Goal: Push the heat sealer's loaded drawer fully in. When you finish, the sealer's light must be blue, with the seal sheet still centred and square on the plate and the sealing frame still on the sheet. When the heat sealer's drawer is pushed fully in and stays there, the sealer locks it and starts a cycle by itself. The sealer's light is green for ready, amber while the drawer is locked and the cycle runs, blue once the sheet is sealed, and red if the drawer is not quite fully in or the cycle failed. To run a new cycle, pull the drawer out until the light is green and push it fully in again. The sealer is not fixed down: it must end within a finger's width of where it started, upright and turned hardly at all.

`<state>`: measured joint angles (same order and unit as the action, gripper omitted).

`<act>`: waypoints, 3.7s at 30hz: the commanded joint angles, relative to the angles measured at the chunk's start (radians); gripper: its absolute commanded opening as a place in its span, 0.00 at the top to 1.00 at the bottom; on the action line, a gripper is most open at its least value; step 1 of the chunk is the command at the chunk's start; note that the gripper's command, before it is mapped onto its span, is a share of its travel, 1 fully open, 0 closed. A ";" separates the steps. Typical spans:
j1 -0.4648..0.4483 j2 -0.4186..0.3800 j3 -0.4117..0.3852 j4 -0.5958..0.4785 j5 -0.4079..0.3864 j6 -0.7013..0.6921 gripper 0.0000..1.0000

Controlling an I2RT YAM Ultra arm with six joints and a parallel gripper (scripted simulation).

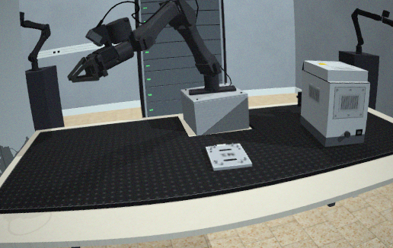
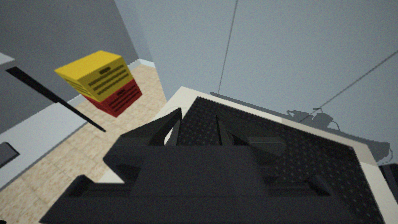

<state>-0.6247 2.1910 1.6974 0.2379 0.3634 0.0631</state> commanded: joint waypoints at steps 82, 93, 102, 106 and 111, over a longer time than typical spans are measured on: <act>0.465 -0.214 -0.011 -0.323 -0.030 -0.024 0.55; 0.505 -0.238 0.003 -0.368 -0.097 -0.063 0.55; 0.573 -0.251 -0.021 -0.395 -0.050 -0.032 0.55; 0.585 -0.263 0.001 -0.429 -0.120 -0.073 0.55; 0.613 -0.264 -0.033 -0.433 -0.079 -0.045 0.55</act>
<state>-0.0319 1.9682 1.6711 -0.1787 0.2619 0.0048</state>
